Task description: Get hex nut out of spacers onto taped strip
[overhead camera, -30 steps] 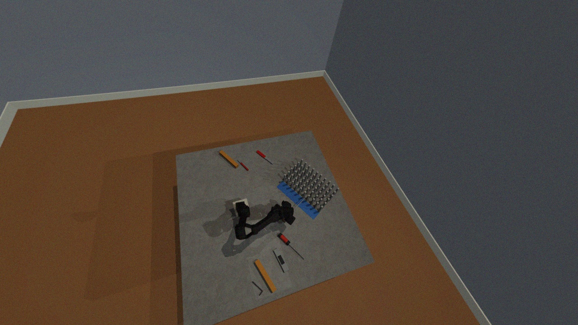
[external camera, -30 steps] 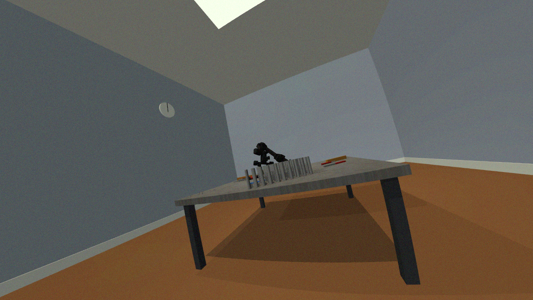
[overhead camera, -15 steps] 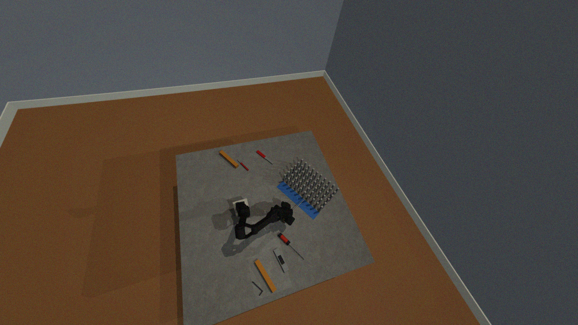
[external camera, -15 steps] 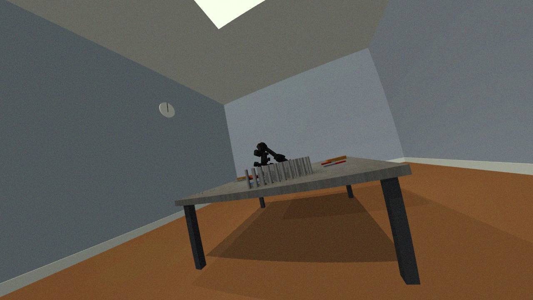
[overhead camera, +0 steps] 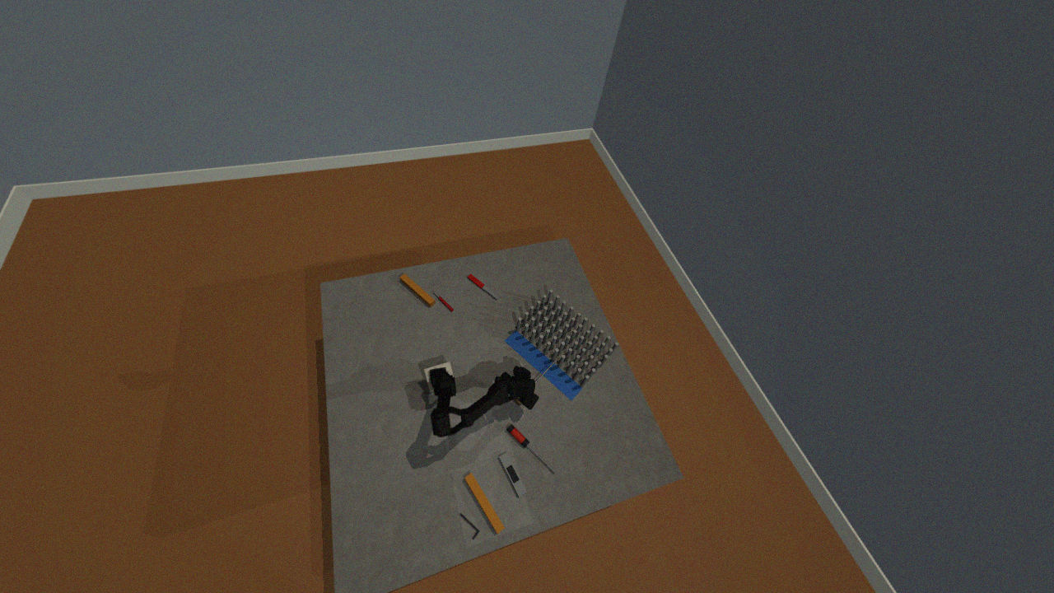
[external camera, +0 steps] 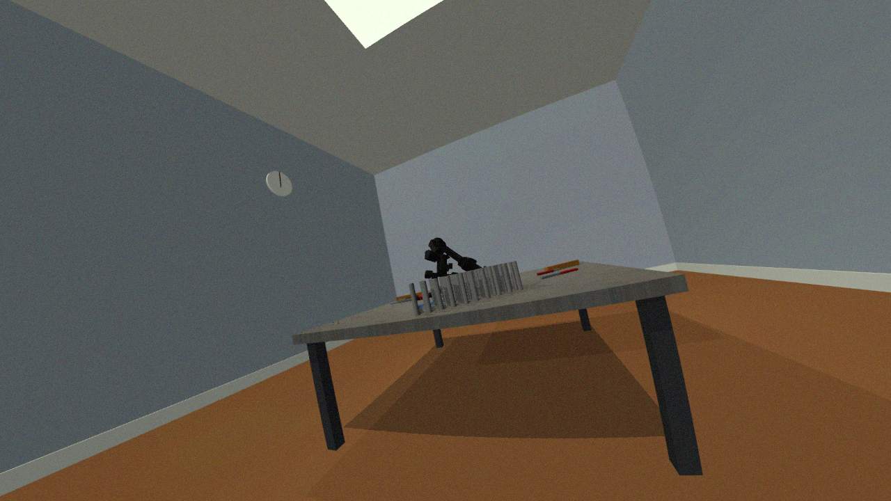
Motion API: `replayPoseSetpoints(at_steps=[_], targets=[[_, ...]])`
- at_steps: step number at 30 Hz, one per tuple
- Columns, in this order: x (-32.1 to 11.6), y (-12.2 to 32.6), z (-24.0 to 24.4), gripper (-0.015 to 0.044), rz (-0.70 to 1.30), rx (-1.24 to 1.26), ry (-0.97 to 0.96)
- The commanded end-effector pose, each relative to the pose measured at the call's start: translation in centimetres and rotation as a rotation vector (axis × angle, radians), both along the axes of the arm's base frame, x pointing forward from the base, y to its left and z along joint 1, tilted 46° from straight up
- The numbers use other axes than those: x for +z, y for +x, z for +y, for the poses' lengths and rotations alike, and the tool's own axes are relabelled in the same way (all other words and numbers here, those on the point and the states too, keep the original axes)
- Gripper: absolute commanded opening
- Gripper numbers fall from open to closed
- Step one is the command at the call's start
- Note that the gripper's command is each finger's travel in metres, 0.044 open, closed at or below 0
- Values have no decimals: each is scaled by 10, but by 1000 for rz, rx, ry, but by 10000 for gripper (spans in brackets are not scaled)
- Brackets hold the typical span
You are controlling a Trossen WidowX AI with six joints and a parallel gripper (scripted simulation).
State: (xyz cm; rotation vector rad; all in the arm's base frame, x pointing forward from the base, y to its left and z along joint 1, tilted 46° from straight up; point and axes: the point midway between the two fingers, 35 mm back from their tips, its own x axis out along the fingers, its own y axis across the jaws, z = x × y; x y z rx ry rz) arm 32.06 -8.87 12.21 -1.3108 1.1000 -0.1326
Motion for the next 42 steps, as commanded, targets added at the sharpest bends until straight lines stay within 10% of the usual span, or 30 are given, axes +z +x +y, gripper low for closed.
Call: replayPoseSetpoints(at_steps=[1,42], targets=[[2,4,2,0,-13,-2,2],[-5,25,10,0,-16,-4,3]])
